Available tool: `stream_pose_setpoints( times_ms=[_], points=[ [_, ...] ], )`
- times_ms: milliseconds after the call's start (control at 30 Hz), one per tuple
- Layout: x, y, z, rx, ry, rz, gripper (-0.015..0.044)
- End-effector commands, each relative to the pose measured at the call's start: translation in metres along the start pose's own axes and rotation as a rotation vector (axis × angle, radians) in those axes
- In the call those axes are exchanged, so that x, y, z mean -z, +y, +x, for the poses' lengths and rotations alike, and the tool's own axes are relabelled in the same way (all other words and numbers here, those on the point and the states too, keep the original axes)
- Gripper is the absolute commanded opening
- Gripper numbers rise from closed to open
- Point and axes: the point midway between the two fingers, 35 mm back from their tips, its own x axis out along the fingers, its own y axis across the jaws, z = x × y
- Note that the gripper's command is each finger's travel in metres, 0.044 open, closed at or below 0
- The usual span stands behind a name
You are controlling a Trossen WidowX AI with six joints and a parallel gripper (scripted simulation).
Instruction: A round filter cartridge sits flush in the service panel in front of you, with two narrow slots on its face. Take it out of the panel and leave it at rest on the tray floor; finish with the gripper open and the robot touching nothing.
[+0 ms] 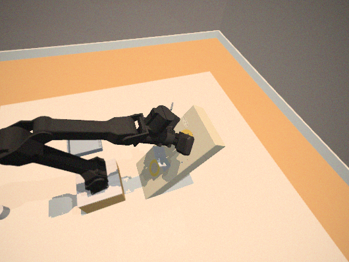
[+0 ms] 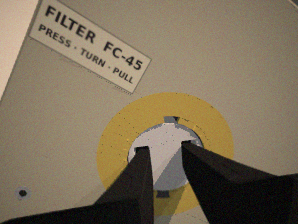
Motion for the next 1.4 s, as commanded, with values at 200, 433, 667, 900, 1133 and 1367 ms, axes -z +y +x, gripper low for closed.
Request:
stream_pose_setpoints(
  times_ms=[200,433,667,900,1133,1367],
  points=[
    [0.0002,-0.0002,0.0005,0.001,0.001,0.0,0.0],
    [0.0008,-0.0003,0.0037,0.002,0.004,-0.172,0.0],
    [0.0009,-0.0003,0.0048,0.002,0.005,-0.405,0.0],
    [0.0009,-0.0003,0.0051,0.001,0.005,-0.646,0.0],
    [0.0009,-0.0003,0.005,0.0,0.005,-0.89,0.0],
    [0.001,-0.0003,0.0048,0.0,0.005,-1.134,0.0]
  ],
)
